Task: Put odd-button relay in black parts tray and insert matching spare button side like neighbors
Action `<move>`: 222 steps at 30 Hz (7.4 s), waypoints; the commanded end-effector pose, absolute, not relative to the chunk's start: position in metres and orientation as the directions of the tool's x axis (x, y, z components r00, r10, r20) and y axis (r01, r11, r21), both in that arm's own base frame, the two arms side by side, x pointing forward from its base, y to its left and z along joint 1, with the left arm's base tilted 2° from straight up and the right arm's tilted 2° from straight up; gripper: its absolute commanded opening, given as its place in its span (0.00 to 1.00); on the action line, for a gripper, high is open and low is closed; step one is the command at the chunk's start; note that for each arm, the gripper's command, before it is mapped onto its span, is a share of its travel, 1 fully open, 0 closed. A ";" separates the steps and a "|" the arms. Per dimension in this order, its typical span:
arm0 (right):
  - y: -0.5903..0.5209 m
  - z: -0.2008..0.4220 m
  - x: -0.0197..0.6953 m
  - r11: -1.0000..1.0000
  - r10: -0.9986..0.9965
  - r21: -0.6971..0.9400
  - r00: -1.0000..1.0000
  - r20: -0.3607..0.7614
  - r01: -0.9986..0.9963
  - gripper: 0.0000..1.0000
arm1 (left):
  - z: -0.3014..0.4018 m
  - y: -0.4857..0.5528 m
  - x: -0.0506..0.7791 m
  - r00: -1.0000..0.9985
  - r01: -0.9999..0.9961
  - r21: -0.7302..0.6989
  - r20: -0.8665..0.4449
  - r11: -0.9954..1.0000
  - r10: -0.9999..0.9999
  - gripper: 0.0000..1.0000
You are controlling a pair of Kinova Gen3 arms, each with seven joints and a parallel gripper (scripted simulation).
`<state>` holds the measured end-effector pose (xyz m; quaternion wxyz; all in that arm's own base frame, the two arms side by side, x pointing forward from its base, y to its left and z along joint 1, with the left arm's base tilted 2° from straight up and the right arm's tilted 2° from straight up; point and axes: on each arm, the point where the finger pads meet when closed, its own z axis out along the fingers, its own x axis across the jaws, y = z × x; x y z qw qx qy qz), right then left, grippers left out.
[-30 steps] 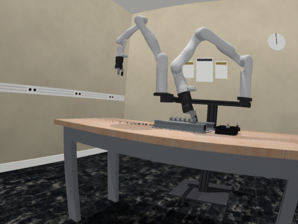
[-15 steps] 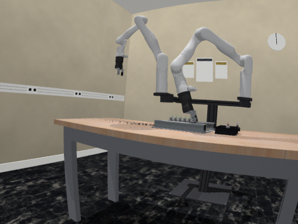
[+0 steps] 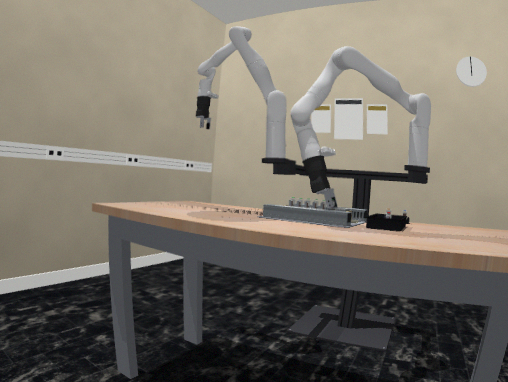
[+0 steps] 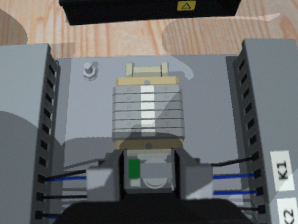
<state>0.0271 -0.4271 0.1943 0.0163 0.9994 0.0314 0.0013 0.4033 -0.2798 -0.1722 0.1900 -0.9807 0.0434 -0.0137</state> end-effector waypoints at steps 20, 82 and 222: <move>-0.428 0.195 0.027 -0.997 0.063 0.034 0.998 0.002 0.063 1.00 | -0.173 -0.280 0.404 0.996 -0.080 -0.372 0.012 -0.925 -0.091 0.00; -0.428 0.195 0.027 -0.997 0.063 0.034 0.998 0.002 0.063 1.00 | -0.176 -0.280 0.404 0.996 -0.080 -0.372 0.012 -0.925 -0.090 0.00; -0.428 0.195 0.027 -0.997 0.063 0.034 0.998 0.002 0.063 1.00 | -0.172 -0.281 0.404 0.996 -0.079 -0.372 0.012 -0.925 -0.090 1.00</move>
